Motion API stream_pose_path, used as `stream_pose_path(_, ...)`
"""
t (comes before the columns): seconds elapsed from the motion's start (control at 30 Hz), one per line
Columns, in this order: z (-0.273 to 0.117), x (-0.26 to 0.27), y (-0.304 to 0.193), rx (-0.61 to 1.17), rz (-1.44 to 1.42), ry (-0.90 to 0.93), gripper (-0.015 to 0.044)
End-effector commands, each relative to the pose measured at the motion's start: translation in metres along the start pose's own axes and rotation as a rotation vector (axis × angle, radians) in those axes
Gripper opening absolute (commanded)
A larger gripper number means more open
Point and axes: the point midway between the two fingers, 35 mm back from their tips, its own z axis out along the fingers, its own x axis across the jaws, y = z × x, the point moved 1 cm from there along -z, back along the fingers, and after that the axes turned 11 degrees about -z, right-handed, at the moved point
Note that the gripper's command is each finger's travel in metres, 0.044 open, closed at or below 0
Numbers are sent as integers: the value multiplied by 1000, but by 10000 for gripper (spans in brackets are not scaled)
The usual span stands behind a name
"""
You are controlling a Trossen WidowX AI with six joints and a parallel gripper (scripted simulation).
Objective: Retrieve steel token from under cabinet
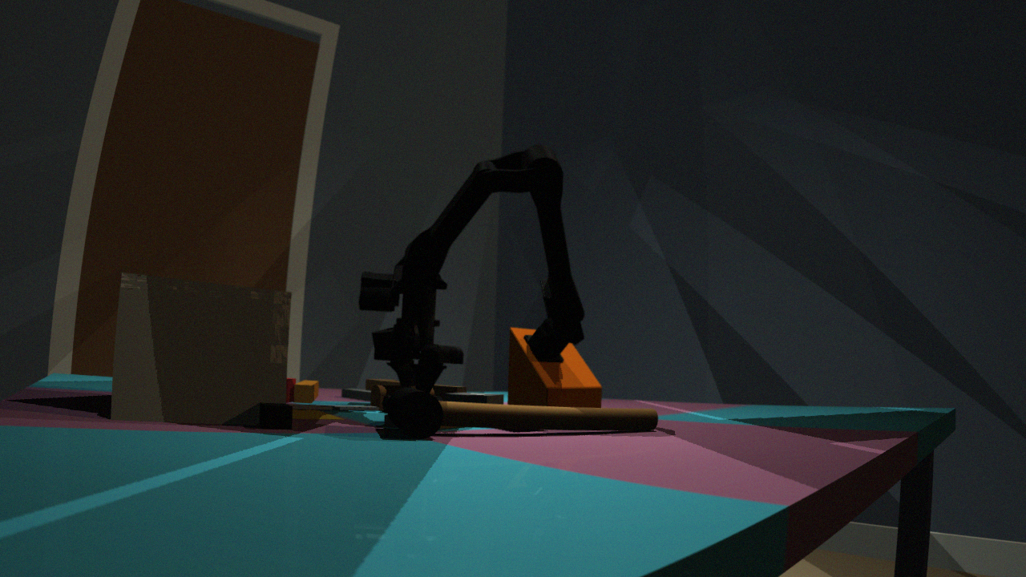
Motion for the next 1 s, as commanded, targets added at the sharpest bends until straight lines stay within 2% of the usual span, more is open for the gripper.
stream_pose_path(0.0, 1, 2, -8, 5, 0, 2, 0)
stream_pose_path(0.97, -3, -21, -14, 4, -69, -2, 0)
